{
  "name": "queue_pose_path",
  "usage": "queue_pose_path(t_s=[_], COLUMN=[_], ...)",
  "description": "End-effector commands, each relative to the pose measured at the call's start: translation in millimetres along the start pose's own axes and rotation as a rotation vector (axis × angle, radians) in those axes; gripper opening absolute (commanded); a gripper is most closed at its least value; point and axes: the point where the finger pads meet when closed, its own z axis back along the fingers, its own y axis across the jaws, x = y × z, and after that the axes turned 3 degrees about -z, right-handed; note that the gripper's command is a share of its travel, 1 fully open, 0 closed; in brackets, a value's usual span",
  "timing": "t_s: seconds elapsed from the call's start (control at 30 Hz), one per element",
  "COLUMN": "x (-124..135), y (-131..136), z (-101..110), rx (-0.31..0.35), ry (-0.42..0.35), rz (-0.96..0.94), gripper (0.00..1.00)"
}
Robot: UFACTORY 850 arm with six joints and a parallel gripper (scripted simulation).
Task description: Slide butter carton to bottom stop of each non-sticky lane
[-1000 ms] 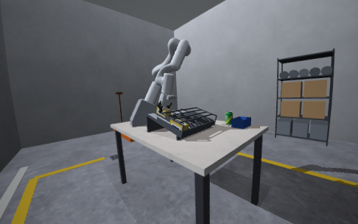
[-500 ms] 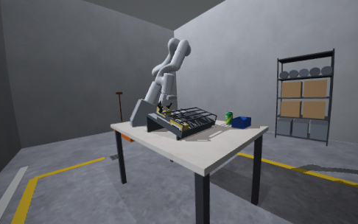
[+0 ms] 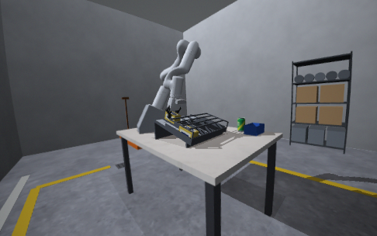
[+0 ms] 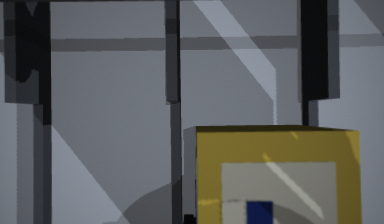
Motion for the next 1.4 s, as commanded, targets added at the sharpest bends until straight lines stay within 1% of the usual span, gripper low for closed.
queue_pose_path(t_s=[0.0, 0.4, 0.43, 0.53, 0.67, 0.97, 1.0, 1.07, 1.13, 1.37], x=[-2, -2, 14, 15, 28, 28, 21, 21, 20, 20], y=[0, 0, 1, 1, 1, 1, -67, -68, -83, -84], z=[21, 21, 86, 89, 116, 116, 122, 123, 125, 125], rx=[0.001, 0.001, -0.014, -0.014, -0.014, -0.014, -0.013, -0.013, -0.013, -0.013], ry=[0.003, 0.003, 0.282, 0.291, 0.3, 0.3, 0.297, 0.297, 0.297, 0.297], rz=[0.002, 0.002, 0.0, 0.0, 0.0, 0.0, 0.001, 0.001, 0.001, 0.001], gripper=[0.0, 0.0, 0.0, 0.0, 0.0, 0.0, 0.0, 0.0, 0.0, 0.0])
